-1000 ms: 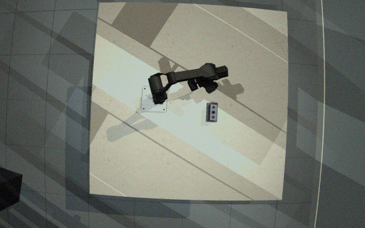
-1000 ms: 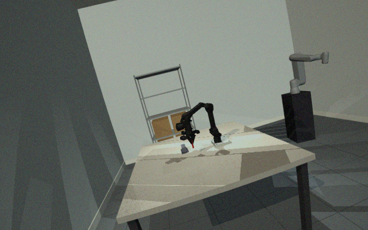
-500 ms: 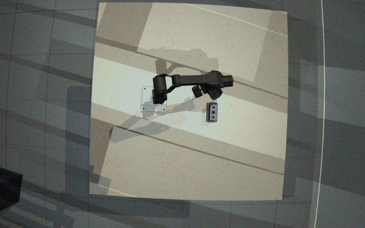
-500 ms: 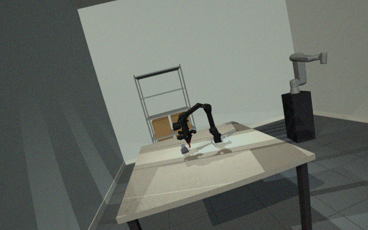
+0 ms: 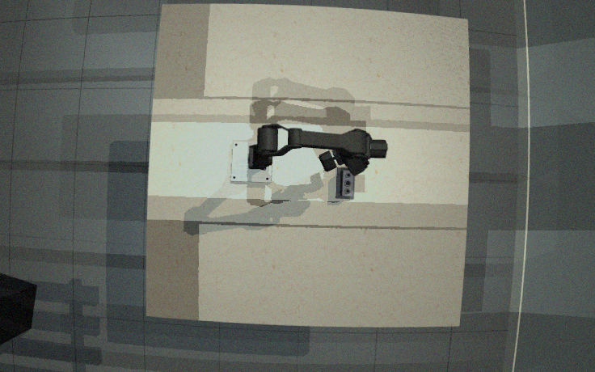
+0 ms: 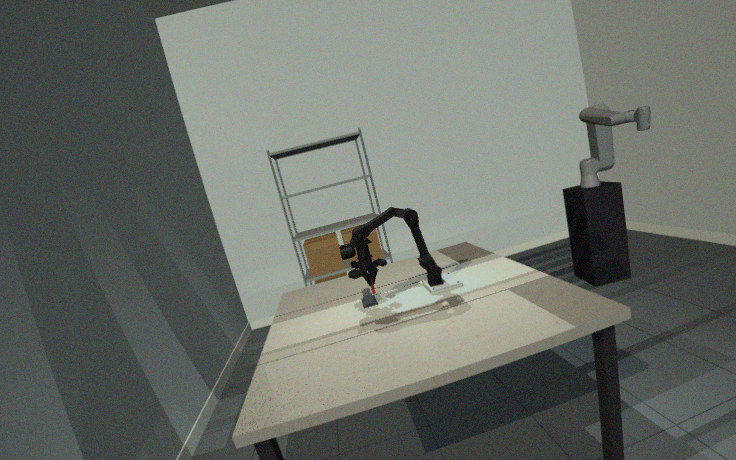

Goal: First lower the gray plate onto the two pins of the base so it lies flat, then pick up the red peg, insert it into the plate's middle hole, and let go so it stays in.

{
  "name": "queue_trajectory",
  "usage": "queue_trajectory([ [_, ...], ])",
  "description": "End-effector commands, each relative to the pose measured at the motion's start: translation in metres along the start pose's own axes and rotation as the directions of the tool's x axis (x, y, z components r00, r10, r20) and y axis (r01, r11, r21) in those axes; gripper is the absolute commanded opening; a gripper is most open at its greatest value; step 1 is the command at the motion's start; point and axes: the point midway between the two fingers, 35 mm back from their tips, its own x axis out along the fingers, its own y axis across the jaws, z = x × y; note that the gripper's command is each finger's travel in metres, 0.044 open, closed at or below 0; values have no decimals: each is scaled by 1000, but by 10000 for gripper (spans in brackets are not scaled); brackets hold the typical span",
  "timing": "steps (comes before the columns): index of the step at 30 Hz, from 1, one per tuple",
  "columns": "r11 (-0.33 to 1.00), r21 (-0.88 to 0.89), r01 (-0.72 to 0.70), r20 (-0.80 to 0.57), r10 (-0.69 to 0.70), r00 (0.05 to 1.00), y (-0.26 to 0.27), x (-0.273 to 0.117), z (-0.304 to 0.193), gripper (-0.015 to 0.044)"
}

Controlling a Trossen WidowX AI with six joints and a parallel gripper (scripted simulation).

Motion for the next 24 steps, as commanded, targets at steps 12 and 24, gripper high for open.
queue_trajectory([
  [12, 1000, -5, -2, 2, 2, 1000, -6, -1, 45, 0],
  [24, 1000, -5, -4, 1, 4, 1000, -15, -1, 81, 0],
])
